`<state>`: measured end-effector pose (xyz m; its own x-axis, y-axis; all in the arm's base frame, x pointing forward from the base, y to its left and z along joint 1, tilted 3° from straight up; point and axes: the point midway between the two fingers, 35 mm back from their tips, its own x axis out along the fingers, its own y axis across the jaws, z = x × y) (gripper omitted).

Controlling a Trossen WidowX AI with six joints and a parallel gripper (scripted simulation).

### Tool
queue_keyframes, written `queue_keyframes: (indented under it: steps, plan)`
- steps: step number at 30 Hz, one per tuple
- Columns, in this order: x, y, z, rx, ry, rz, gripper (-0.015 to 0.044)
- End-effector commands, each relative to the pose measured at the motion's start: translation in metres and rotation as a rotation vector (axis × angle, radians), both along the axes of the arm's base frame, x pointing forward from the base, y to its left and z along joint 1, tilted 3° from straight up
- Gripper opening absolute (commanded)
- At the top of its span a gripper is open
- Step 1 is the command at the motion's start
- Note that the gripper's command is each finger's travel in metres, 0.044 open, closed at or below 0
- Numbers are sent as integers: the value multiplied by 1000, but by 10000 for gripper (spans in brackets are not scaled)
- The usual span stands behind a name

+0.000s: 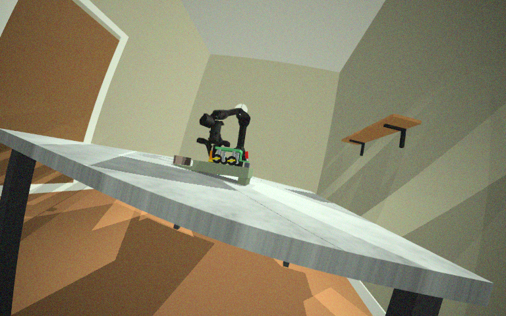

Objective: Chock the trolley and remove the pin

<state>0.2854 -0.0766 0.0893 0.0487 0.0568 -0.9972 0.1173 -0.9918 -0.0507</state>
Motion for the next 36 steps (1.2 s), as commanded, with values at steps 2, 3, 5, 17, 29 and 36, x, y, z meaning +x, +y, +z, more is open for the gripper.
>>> queue_keyframes:
  steps: [2,3,5,17,29,36]
  plan:
    - [-1,5,0,4,-1,-6,0]
    - [-1,6,0,5,-1,-6,0]
    - [-1,8,1,5,-1,-6,0]
    - [-1,11,1,-1,0,-2,0]
    - [-1,11,1,-1,0,-2,190]
    - [-2,10,21,4,-1,-5,190]
